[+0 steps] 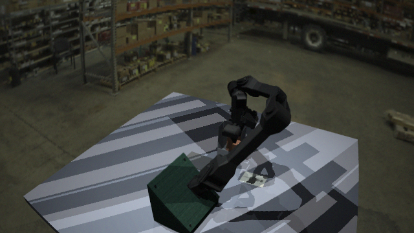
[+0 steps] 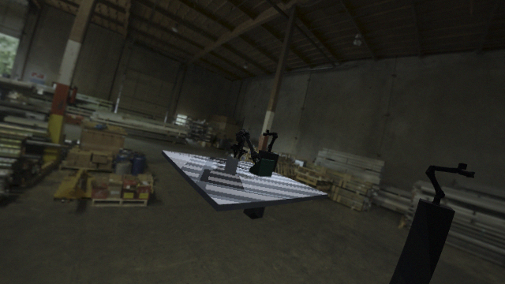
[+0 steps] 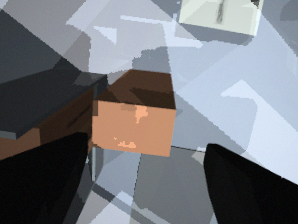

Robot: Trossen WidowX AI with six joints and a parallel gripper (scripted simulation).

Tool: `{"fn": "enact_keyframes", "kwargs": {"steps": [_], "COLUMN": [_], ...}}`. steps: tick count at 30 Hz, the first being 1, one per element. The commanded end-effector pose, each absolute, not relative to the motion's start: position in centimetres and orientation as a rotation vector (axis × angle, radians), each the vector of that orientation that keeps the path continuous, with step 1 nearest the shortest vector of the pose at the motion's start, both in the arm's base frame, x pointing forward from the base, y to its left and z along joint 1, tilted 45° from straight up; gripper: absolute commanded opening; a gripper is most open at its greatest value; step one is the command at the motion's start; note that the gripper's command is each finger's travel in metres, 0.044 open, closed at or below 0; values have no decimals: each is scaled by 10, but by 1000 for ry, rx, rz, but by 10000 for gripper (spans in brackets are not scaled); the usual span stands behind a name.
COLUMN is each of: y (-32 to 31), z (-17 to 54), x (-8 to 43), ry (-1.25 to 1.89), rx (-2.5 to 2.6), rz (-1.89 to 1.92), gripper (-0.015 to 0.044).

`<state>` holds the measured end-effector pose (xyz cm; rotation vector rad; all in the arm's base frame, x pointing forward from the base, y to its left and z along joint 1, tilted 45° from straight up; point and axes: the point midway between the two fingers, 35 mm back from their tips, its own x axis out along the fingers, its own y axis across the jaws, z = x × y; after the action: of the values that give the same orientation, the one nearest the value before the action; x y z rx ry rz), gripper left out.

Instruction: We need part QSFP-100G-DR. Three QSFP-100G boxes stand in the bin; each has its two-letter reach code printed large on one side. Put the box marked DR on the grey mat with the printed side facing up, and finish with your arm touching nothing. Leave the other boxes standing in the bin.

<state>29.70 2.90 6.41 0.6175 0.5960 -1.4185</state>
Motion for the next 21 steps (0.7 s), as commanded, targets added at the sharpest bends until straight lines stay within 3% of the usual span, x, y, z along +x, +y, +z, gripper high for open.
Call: {"fn": "enact_keyframes", "kwargs": {"steps": [1, 21], "y": [29, 35], "z": [64, 70], "x": [297, 309], "ry": [597, 630], "rx": [616, 608], "rz": [-1416, -1494], "gripper": [242, 242]}}
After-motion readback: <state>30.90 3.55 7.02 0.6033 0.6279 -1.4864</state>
